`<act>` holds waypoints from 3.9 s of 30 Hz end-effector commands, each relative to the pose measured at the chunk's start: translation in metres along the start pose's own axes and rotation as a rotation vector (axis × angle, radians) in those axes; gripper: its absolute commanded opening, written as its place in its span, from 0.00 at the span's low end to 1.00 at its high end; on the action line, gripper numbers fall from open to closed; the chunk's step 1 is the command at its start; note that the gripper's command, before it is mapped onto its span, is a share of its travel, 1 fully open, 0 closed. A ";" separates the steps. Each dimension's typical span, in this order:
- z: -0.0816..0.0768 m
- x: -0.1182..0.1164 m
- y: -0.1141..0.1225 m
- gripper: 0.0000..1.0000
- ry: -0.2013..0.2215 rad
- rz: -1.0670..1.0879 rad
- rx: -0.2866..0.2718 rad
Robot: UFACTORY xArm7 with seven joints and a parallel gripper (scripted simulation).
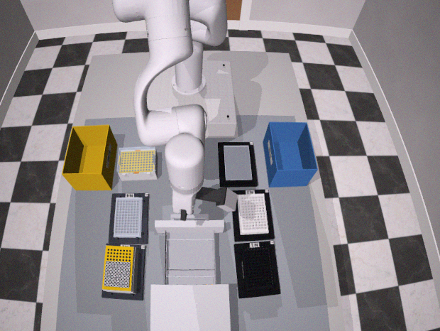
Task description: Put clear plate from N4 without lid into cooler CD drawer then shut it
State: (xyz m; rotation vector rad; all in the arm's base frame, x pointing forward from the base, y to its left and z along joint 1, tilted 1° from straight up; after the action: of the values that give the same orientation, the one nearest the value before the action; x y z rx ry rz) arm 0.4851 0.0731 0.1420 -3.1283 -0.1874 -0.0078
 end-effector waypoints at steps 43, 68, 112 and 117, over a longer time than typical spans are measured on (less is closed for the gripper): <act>0.043 0.001 0.001 0.21 0.003 -0.190 0.014; 0.082 0.001 0.000 0.21 0.003 -0.190 0.014; 0.089 0.001 0.000 0.21 0.003 -0.190 0.014; 0.089 0.001 0.000 0.21 0.003 -0.190 0.014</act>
State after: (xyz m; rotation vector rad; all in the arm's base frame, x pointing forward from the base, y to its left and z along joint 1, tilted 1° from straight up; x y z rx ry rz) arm 0.4926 0.0739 0.0611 -3.0875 -0.4805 -0.0418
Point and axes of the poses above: the point where the finger pads meet when closed, its own z axis out along the fingers, its own x axis across the jaws, y = z × x, the point moved 8 cm from there along -z, back along the fingers, and after that the axes turned 10 degrees about -z, right-handed, at the moved point
